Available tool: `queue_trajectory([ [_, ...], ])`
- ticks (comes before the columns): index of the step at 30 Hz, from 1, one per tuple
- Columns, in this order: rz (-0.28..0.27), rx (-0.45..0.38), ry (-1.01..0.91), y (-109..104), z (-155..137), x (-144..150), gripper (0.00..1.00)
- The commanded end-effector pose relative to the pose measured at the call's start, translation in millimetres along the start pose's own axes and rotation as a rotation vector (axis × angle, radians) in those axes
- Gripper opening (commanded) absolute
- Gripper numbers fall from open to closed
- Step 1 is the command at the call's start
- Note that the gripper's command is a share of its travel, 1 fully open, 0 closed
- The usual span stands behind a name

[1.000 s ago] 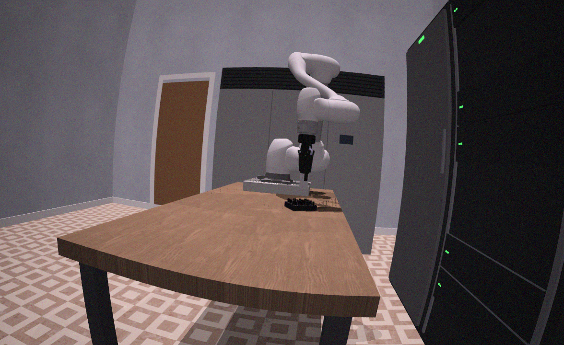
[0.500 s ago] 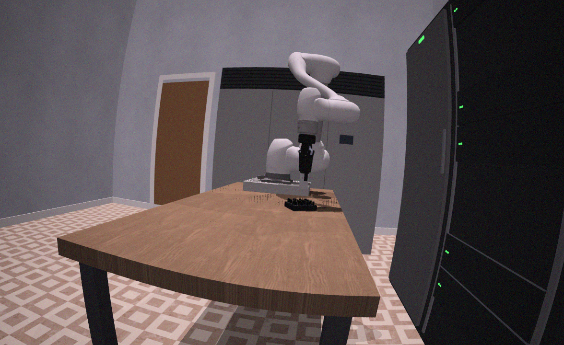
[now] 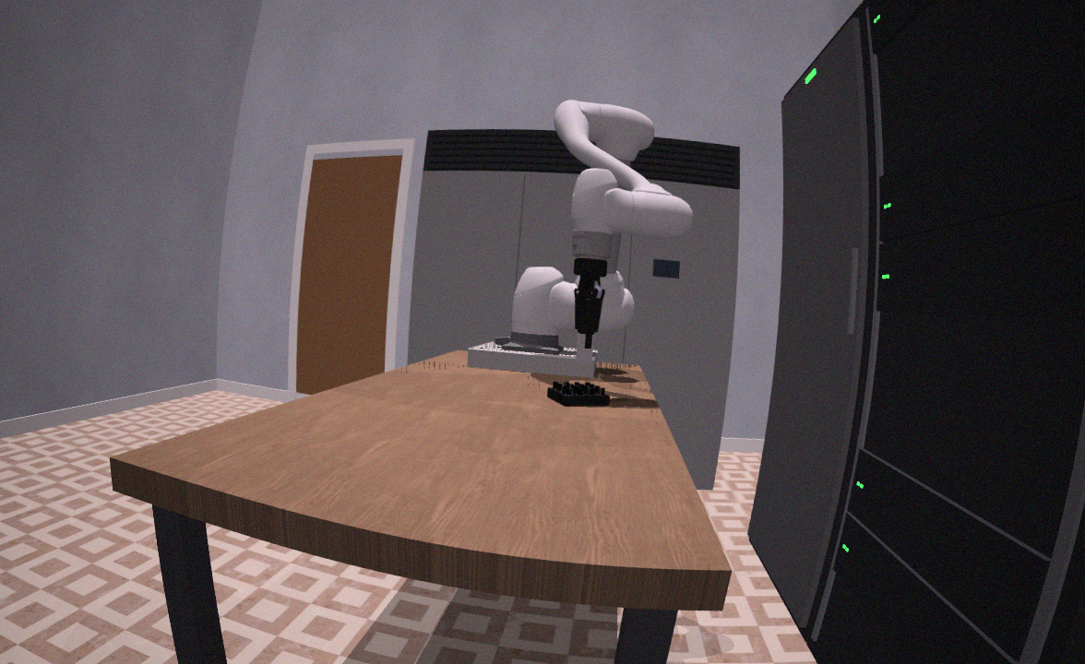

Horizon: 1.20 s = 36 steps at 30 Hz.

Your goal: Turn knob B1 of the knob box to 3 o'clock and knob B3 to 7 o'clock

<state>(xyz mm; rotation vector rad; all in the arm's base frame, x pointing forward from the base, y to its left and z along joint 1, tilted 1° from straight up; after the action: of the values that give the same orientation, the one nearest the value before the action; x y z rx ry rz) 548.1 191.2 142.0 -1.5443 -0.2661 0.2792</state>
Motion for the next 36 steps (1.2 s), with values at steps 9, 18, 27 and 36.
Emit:
queue_trajectory([
  [9, 0.0, 0.0, 0.0, 0.1, 0.0, 0.0, 0.12],
  [18, 0.0, 0.0, 0.0, 2.6, 0.0, 0.0, 0.12],
  [27, 0.0, 0.0, 0.0, 10.7, 0.1, 0.0, 0.12],
  [36, 0.0, 0.0, 0.0, 19.8, 0.1, 0.0, 0.12],
])
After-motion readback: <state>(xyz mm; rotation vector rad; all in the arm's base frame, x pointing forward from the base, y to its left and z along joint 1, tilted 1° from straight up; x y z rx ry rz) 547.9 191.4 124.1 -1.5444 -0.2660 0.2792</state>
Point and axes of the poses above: the point where the finger pads meet when closed, its own y axis out along the fingers, its own x axis across the jaws, z = x × y, the point moved 8 cm from there along -y, back along the fingers, and after that the axes turned 5 degrees about y, right-handed, at the moved point
